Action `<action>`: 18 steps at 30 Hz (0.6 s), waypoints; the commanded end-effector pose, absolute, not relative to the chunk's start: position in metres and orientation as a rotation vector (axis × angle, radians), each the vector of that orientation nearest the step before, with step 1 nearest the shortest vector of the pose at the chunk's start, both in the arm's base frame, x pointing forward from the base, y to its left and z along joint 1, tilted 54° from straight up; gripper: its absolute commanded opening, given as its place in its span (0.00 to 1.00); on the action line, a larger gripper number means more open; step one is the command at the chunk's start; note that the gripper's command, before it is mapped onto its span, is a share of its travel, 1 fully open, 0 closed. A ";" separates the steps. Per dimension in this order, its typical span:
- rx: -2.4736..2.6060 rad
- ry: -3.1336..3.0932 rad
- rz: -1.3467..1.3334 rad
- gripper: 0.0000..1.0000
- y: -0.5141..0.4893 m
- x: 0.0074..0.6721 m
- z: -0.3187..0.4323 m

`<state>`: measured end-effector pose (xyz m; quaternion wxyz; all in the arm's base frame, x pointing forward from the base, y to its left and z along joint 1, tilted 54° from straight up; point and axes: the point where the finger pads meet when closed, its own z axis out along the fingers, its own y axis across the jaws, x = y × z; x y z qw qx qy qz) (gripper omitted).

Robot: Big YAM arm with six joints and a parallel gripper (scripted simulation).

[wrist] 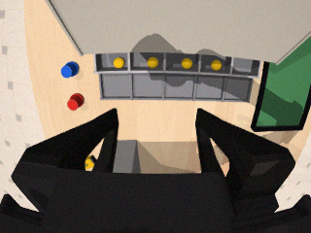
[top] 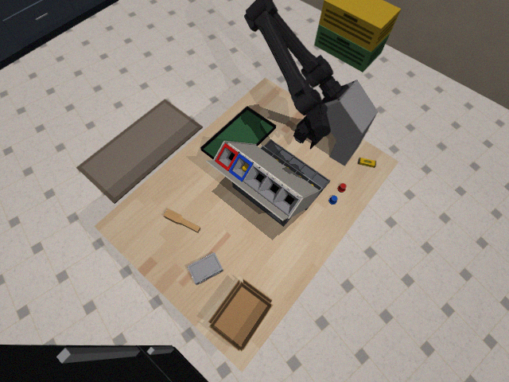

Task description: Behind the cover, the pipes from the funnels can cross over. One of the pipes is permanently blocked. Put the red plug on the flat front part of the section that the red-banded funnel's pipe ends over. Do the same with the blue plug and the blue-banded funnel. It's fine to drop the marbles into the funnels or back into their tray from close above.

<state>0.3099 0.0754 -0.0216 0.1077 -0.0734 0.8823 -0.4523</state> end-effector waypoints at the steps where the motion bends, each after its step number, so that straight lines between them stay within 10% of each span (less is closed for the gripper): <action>1: -0.186 2.606 -1.317 0.59 0.071 0.310 -0.015; 18: -0.111 2.685 -1.358 0.59 0.026 0.279 -0.004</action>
